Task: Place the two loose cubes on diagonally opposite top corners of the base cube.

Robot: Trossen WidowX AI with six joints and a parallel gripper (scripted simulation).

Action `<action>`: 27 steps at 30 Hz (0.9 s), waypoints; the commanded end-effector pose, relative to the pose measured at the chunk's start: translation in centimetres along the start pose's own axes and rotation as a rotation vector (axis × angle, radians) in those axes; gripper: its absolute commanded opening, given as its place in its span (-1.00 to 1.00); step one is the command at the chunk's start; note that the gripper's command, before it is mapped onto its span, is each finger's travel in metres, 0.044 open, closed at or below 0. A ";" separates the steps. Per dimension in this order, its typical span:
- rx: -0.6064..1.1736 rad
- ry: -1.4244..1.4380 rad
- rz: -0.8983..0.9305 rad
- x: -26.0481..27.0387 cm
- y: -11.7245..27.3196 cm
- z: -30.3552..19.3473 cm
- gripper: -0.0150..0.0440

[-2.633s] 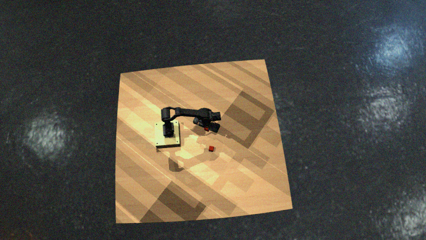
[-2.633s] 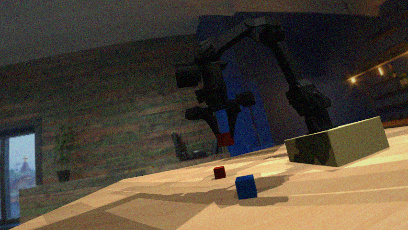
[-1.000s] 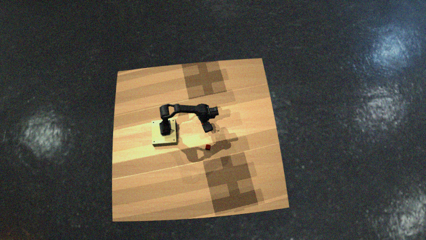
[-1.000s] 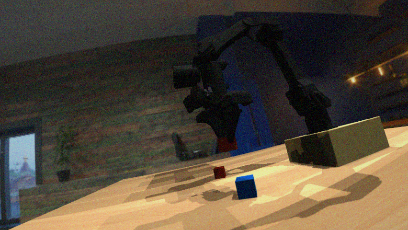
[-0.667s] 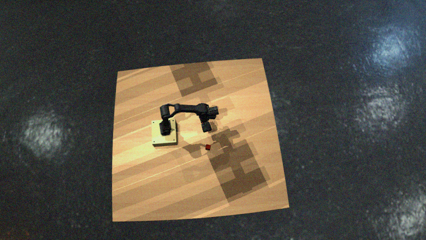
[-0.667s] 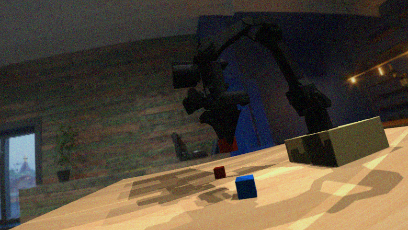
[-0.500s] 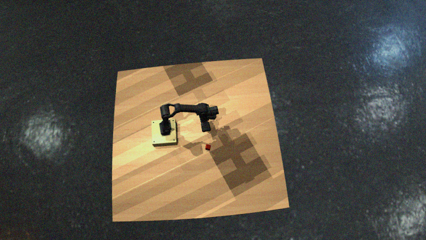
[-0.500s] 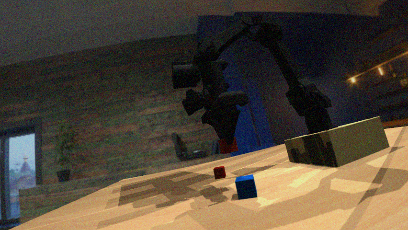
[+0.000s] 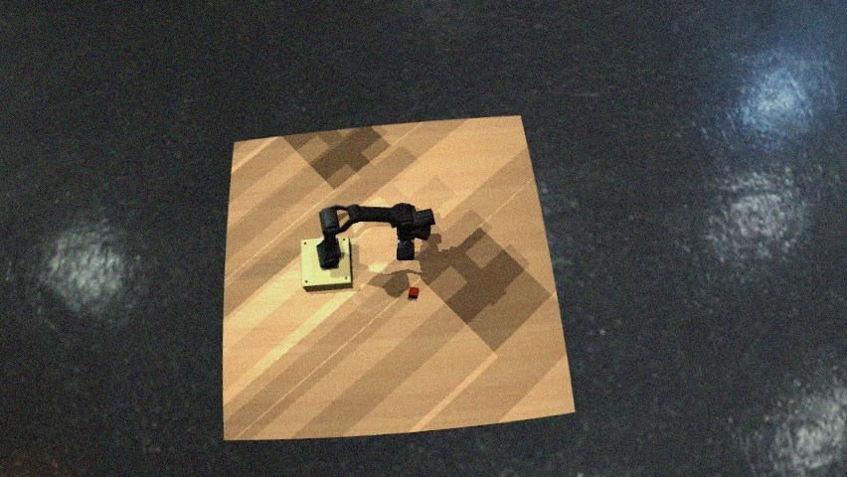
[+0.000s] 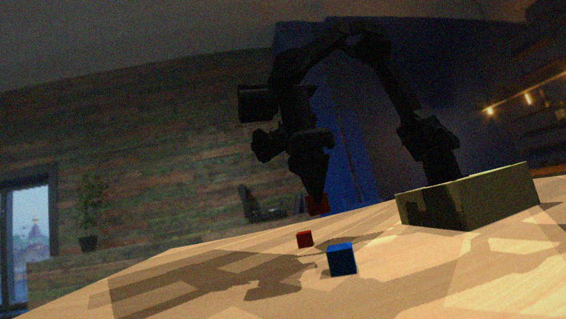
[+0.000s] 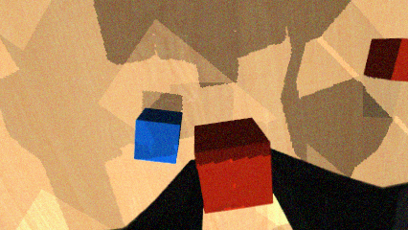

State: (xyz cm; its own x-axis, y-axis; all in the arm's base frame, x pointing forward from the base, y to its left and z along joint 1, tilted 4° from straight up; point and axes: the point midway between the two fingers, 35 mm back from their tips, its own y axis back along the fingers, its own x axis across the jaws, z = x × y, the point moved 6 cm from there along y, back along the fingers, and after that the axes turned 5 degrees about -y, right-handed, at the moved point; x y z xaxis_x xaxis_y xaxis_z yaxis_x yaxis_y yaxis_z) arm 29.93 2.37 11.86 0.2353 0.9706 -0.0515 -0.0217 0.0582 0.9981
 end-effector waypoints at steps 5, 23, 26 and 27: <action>0.000 -0.112 0.002 0.4 -0.2 0.0 -0.14; 0.003 -0.372 0.000 1.3 -0.6 -0.1 -0.14; 0.003 -0.415 0.000 1.5 -0.7 -0.1 -0.14; 0.004 -0.429 0.000 1.5 -0.7 -0.1 -0.14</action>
State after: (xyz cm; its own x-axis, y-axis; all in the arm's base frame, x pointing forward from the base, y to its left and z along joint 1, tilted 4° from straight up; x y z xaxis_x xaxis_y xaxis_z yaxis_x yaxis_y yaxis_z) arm 30.12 3.66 11.13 0.5863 0.8093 -0.0376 -0.0164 0.0583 0.9982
